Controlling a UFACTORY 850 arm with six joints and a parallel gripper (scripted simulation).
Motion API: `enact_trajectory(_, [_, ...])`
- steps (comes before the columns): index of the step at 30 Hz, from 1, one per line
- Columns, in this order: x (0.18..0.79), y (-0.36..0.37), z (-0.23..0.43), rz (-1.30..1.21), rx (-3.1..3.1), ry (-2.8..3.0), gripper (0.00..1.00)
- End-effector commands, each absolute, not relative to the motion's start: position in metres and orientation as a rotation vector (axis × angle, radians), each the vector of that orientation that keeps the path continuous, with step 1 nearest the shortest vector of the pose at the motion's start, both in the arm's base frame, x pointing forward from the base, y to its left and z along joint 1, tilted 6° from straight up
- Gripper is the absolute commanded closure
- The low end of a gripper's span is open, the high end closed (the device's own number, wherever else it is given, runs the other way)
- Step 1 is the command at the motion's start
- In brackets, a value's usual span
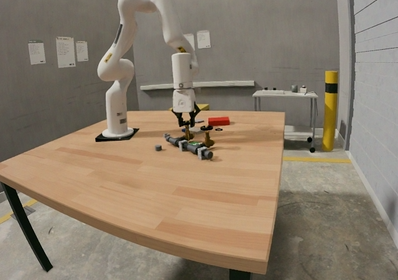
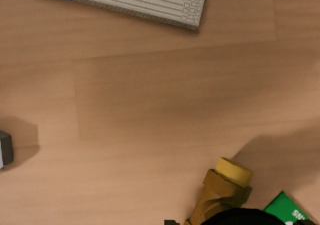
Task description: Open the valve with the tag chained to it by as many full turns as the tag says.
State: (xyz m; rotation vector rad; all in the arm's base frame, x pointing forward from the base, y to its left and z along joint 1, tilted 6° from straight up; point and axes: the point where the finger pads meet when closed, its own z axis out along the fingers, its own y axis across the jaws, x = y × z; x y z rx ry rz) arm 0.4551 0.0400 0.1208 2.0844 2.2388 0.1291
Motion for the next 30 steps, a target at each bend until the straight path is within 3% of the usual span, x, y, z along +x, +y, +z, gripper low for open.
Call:
enact_trajectory(1, [0.4560,0.0394,0.1217,0.163,2.102,2.271,1.00])
enact_trajectory(10, [0.4560,0.0394,0.1217,0.163,2.102,2.271,1.00])
enact_trajectory(11, [0.4560,0.0394,0.1217,0.163,2.102,2.271,0.00])
enact_trajectory(30, [0.4560,0.0394,0.1217,0.163,2.102,2.271,0.00])
